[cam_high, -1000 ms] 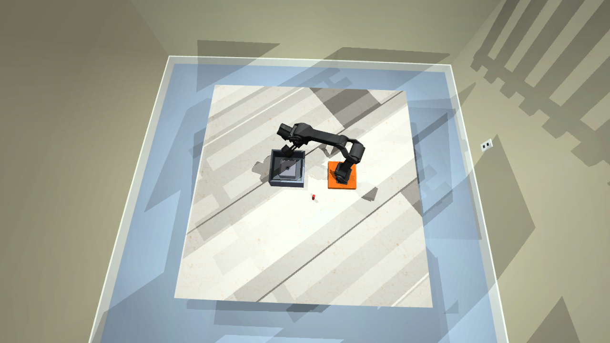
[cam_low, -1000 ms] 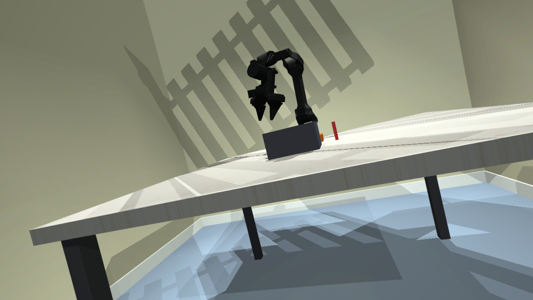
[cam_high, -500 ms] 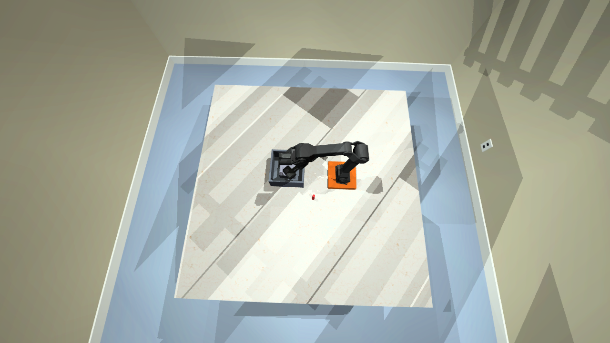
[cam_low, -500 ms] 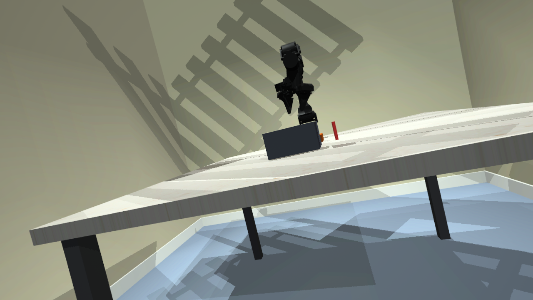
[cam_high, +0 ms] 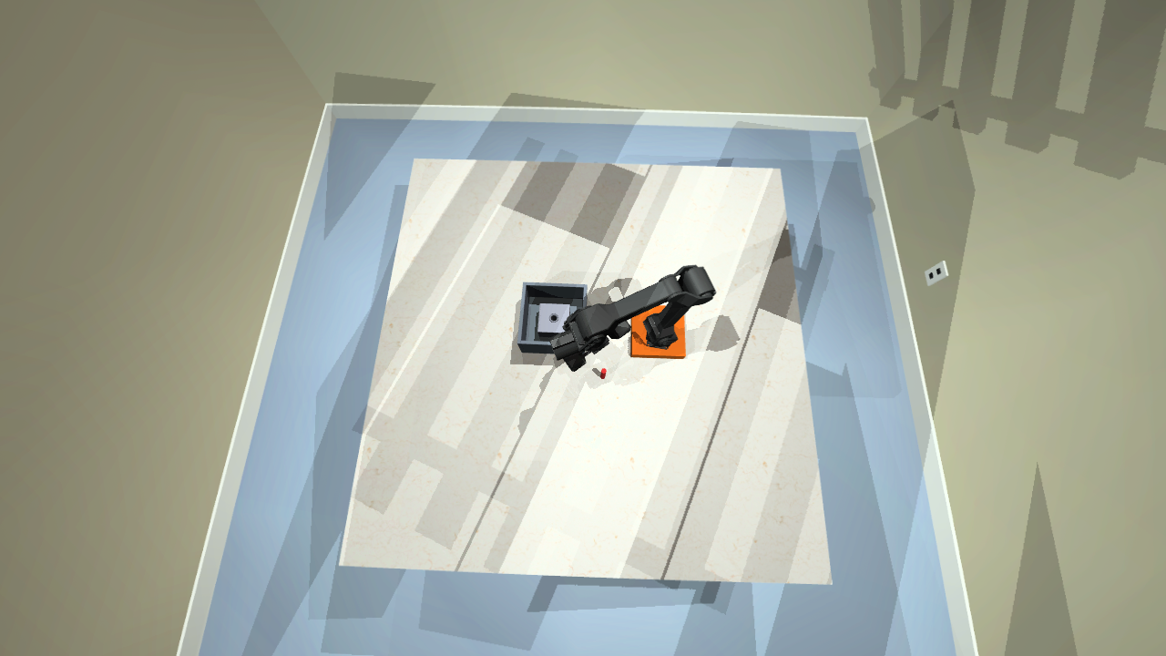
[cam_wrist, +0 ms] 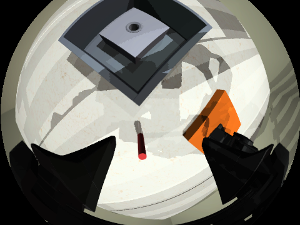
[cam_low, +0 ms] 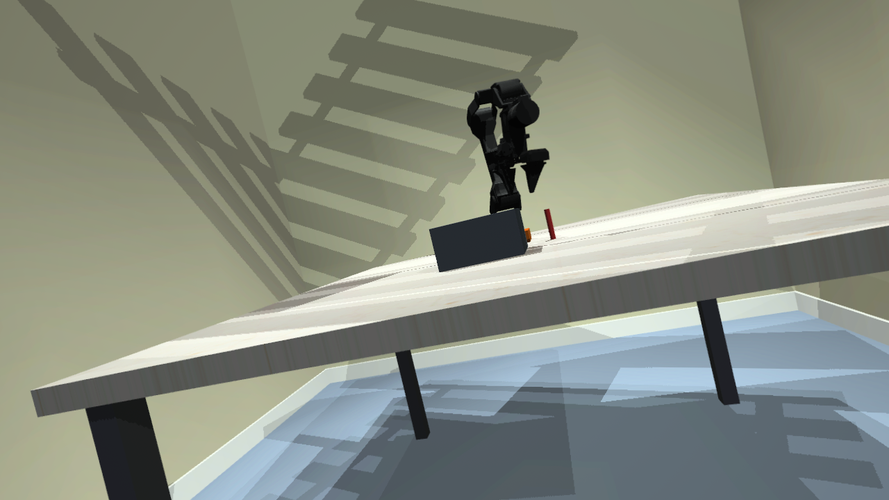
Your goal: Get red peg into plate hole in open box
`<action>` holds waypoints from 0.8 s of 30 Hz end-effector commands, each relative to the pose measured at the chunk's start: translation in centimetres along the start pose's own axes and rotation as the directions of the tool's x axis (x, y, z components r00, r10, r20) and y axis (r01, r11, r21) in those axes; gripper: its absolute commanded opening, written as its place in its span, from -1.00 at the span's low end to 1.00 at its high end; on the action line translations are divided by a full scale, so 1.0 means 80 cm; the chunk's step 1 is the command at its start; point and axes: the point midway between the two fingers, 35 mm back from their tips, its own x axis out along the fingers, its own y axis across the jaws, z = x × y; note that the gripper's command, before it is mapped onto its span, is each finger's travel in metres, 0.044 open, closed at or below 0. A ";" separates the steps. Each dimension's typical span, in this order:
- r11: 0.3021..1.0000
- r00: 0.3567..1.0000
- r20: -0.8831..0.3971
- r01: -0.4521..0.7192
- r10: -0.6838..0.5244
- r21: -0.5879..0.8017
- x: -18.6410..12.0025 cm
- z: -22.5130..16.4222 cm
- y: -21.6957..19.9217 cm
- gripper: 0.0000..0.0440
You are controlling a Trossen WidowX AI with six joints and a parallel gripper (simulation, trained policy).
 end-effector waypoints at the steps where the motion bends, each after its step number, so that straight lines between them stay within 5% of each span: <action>1: 1.000 1.000 -0.025 0.013 -0.012 0.009 0.011 -0.026 0.003 1.00; 24: 0.997 0.998 0.016 -0.058 0.059 -0.059 0.119 -0.075 0.041 1.00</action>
